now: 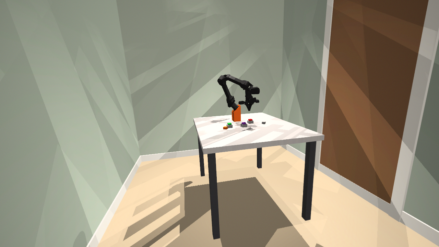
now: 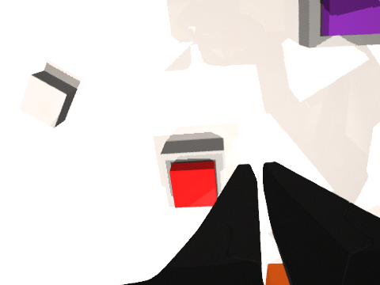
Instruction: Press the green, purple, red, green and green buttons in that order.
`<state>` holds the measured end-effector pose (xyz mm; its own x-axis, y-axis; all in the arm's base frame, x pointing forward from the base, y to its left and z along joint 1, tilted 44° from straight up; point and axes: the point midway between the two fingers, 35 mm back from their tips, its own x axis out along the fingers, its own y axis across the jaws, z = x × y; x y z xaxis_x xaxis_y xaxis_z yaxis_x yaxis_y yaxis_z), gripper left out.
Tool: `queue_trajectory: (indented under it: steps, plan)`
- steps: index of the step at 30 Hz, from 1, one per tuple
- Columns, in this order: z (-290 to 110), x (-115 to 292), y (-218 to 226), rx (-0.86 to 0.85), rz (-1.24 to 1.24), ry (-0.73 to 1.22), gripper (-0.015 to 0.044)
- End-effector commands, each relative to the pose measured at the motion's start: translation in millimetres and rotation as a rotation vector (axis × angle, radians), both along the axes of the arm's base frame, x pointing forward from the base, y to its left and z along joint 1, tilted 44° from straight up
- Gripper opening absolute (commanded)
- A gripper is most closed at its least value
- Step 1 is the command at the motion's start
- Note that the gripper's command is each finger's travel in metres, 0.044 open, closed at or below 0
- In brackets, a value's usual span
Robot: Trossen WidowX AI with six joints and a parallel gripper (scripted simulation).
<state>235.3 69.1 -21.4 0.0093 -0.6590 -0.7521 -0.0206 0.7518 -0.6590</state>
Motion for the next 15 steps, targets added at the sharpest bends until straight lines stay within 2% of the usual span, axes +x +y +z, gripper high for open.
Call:
queue_trajectory:
  steps: [1, 9, 15]
  plan:
    - [-26, -56, 18, -0.025, -0.007, 0.018, 0.002]
    - [-32, -65, 18, -0.03, -0.009, 0.018, 0.002]
    - [-74, -66, -23, -0.033, -0.009, 0.017, 0.002]
